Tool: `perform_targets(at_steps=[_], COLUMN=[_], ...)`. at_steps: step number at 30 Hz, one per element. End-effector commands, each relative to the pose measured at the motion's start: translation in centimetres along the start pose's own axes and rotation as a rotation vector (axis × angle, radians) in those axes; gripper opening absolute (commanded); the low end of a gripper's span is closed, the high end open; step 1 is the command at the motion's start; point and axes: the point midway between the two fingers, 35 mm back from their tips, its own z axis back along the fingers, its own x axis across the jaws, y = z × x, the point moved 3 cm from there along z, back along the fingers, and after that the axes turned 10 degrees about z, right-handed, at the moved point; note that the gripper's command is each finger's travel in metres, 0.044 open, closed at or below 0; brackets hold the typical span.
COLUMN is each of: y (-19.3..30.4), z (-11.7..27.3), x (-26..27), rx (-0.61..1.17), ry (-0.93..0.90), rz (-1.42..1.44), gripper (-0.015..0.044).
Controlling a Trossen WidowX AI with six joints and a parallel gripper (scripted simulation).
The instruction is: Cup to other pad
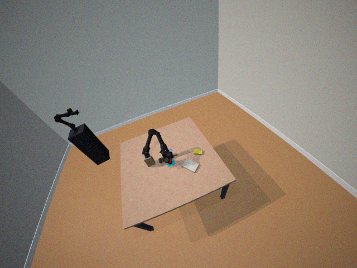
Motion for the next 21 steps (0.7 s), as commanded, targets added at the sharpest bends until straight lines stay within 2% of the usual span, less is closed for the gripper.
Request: perform_targets(at_steps=[1,21], y=[0.0,-0.1], z=[0.1,3.1], x=[0.0,0.1], rx=[0.000,0.001], ry=[0.001,0.000], rz=[0.001,-0.003], gripper=[0.0128,0.0128])
